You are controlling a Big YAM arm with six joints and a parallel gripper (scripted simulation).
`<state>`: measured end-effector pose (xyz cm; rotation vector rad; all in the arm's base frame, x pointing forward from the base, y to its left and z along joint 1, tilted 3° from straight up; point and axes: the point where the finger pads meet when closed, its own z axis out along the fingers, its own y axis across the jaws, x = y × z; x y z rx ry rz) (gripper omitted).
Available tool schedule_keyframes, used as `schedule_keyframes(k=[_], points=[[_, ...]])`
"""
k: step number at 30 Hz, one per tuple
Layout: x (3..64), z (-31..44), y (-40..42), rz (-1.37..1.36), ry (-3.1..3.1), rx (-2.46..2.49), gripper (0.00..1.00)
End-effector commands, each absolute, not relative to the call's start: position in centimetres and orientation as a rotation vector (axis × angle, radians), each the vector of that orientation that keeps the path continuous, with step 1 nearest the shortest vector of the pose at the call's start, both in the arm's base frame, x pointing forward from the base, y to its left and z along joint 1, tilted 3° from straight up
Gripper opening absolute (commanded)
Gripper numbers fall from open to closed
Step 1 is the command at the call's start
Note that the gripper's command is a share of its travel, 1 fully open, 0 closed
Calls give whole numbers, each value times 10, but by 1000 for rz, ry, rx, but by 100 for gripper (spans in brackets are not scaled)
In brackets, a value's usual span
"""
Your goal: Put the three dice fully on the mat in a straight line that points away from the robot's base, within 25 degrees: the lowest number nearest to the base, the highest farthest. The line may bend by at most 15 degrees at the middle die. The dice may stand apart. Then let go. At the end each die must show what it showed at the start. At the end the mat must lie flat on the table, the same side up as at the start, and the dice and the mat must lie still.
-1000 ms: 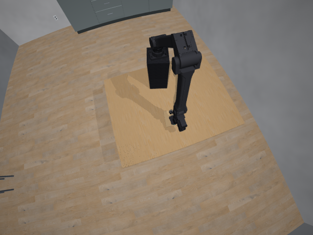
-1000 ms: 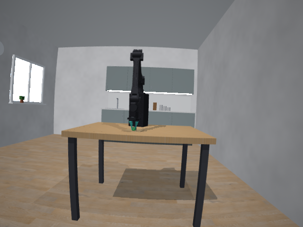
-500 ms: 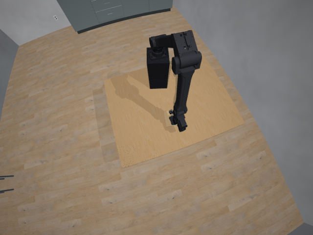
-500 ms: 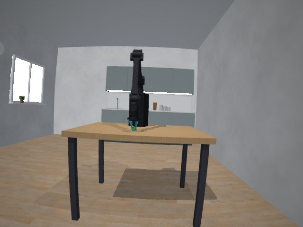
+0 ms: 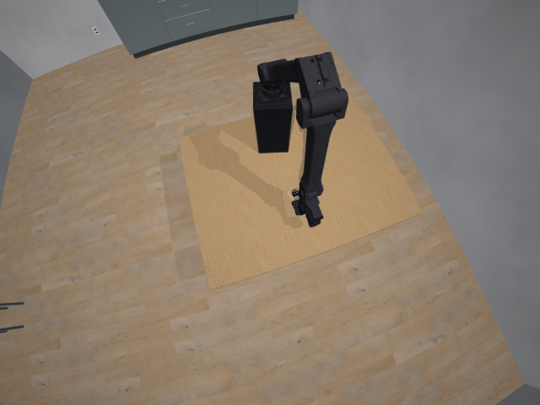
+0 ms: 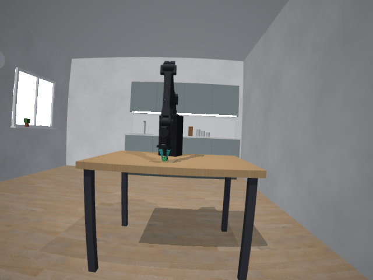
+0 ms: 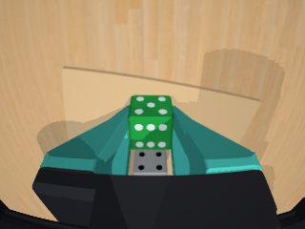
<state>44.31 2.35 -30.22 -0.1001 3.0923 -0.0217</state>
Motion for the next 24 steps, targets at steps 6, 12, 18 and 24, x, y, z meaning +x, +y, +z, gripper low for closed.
schedule_keyframes(k=[6,12,18,24], points=[[469,-283,18,-18,3046,-85,20],[469,-283,18,-18,3046,-85,20],[468,-284,18,-18,3046,-86,20],[465,-290,18,-18,3052,-86,20]])
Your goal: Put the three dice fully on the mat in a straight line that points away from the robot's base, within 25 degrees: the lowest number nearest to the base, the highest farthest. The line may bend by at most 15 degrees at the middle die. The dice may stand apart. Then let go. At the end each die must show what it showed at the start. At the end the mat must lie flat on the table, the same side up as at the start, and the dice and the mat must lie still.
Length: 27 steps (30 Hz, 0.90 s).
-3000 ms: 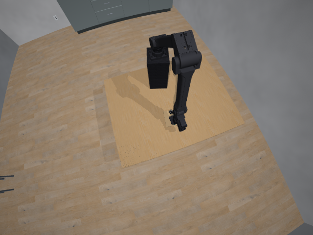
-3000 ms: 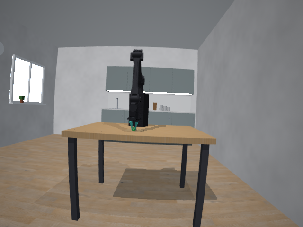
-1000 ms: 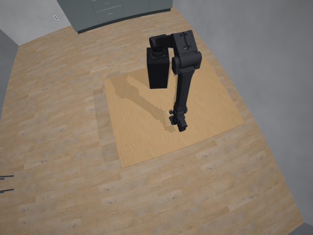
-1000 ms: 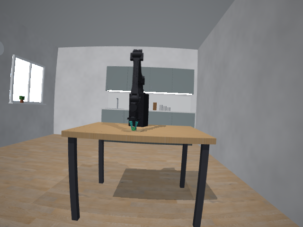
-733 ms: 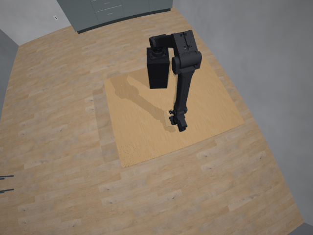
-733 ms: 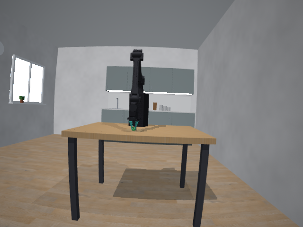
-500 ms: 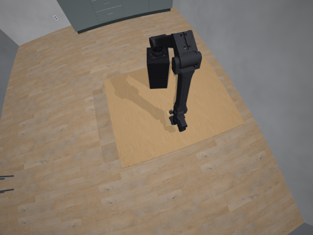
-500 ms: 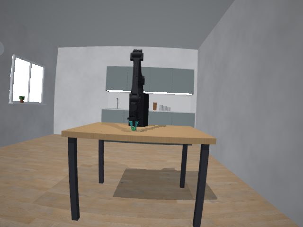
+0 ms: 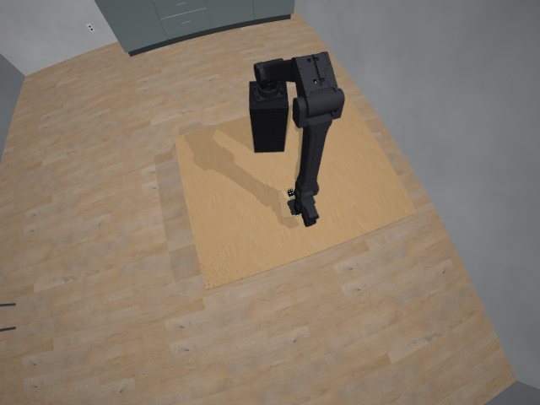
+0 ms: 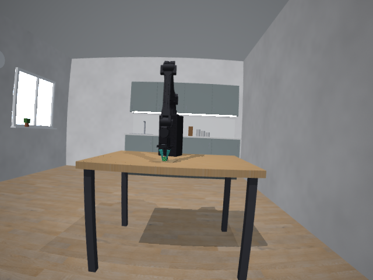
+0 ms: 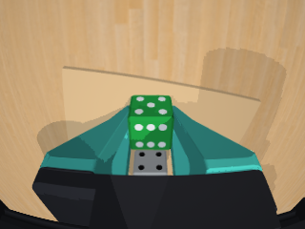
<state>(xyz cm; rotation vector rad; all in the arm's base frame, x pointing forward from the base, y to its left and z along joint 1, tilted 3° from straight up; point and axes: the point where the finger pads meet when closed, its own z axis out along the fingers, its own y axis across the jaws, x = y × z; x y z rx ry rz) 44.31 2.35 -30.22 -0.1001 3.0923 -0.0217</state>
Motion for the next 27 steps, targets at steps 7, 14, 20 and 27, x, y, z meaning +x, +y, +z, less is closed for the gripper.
schedule_keyframes(k=[7,14,20,27], points=[[461,-294,18,-19,3059,-86,20],[461,-294,18,-19,3060,-86,20],[461,-294,18,-19,3060,-86,20],[461,-294,18,-19,3060,-86,20]])
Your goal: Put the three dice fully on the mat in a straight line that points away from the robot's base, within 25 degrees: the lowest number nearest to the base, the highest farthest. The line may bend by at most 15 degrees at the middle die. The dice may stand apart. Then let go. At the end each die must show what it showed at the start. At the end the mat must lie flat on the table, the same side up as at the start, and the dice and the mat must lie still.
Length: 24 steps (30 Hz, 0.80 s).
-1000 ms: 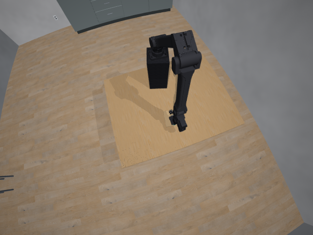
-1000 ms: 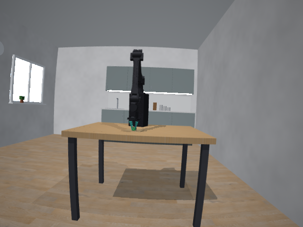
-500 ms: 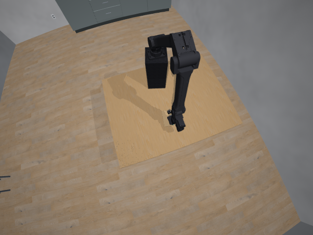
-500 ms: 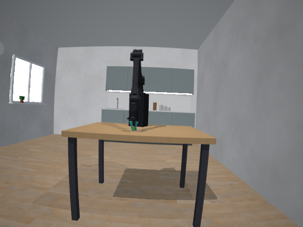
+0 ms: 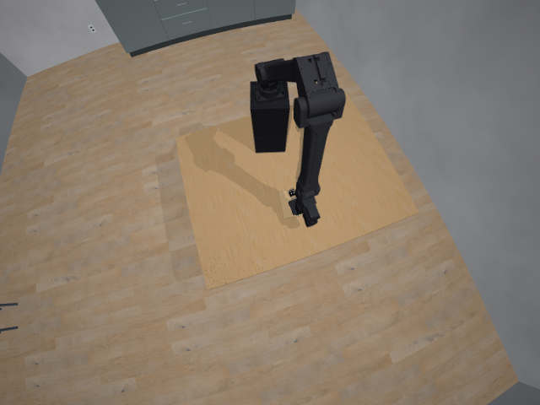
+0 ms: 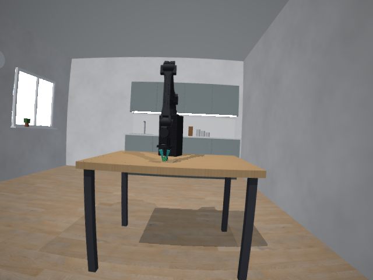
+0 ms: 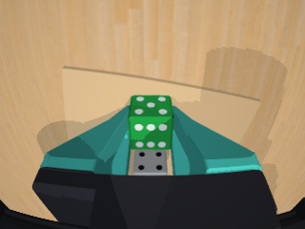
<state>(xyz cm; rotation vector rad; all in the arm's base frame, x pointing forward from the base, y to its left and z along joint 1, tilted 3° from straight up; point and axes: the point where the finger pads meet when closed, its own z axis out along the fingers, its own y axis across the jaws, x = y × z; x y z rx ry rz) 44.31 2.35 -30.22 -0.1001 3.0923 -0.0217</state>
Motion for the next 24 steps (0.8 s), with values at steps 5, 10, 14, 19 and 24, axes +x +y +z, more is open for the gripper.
schedule_keyframes(k=[5,10,14,19,24], points=[[461,-294,18,-19,3060,-86,20],[461,-294,18,-19,3060,-86,20],[461,-294,18,-19,3060,-86,20],[461,-294,18,-19,3060,-86,24],[461,-294,18,-19,3060,-86,28]])
